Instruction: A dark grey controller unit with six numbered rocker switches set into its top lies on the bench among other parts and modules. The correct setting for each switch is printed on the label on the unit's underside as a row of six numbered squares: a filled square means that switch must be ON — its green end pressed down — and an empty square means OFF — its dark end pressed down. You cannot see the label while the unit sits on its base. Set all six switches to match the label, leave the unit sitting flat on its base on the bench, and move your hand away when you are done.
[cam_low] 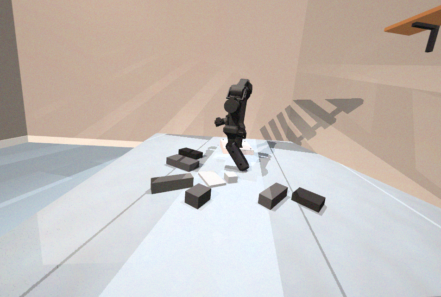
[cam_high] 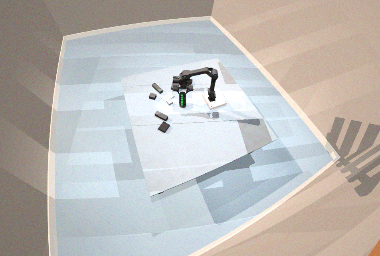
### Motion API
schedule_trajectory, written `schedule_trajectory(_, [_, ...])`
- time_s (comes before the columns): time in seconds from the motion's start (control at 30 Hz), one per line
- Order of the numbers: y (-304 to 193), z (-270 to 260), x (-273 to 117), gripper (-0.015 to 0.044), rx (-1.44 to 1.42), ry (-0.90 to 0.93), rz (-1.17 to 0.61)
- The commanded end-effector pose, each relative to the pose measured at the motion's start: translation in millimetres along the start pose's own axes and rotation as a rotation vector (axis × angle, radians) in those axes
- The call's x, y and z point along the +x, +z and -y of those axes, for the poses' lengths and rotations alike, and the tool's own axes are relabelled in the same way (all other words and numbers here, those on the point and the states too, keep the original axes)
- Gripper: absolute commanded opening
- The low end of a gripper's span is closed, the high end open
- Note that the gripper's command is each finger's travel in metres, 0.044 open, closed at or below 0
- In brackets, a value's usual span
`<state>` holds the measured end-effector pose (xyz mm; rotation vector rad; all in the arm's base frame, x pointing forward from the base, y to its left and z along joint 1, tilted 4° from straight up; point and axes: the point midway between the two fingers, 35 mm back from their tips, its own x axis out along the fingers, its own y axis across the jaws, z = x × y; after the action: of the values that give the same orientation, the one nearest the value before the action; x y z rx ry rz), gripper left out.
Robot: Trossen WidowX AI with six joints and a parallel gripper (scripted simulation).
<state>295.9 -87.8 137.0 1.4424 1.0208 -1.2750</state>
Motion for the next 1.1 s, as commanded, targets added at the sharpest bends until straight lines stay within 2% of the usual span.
schedule_trajectory(0.0, [0, 3, 9, 0.0338, -0.006, -0.023, -0.010])
schedule_trajectory(1.07, [20, 3, 24, 0.0338, -0.006, -0.023, -0.008])
